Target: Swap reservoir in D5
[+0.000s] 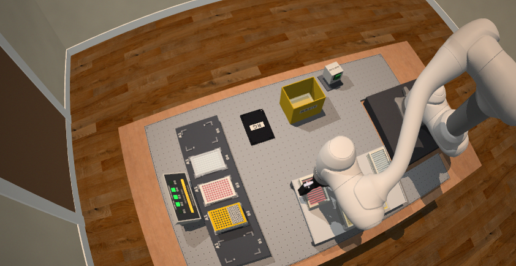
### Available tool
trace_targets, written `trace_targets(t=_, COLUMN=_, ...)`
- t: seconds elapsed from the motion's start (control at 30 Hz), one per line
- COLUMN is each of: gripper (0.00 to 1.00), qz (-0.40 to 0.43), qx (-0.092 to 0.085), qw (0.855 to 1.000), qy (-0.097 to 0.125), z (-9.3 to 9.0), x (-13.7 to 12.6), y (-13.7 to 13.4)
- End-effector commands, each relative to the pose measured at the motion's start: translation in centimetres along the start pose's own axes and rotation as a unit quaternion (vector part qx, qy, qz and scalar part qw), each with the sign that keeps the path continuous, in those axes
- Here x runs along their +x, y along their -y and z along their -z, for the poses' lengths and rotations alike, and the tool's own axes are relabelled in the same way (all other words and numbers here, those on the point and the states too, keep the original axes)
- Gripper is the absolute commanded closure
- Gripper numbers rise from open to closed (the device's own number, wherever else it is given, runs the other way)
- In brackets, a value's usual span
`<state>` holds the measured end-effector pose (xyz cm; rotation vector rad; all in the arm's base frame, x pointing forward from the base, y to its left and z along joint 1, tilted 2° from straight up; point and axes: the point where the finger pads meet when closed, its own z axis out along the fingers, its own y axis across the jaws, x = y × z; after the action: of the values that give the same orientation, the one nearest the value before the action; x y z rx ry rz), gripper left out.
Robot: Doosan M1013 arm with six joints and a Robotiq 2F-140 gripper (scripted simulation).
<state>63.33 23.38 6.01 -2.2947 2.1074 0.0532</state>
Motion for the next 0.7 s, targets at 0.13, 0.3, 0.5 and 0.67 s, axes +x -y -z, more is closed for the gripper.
trace_targets(t=0.13, gripper=1.00, qz=0.000, qx=0.000, qw=1.000, qy=0.000, z=-0.12, x=0.00, y=0.00)
trace_targets(t=0.3, gripper=1.00, qz=0.000, qx=0.000, qw=1.000, qy=0.000, z=-0.29, x=0.00, y=0.00)
trace_targets(t=0.5, gripper=1.00, qz=0.000, qx=0.000, qw=1.000, qy=0.000, z=-0.49, x=0.00, y=0.00)
trace_targets(t=0.67, gripper=1.00, qz=0.000, qx=0.000, qw=1.000, qy=0.000, z=-0.59, x=0.00, y=0.00)
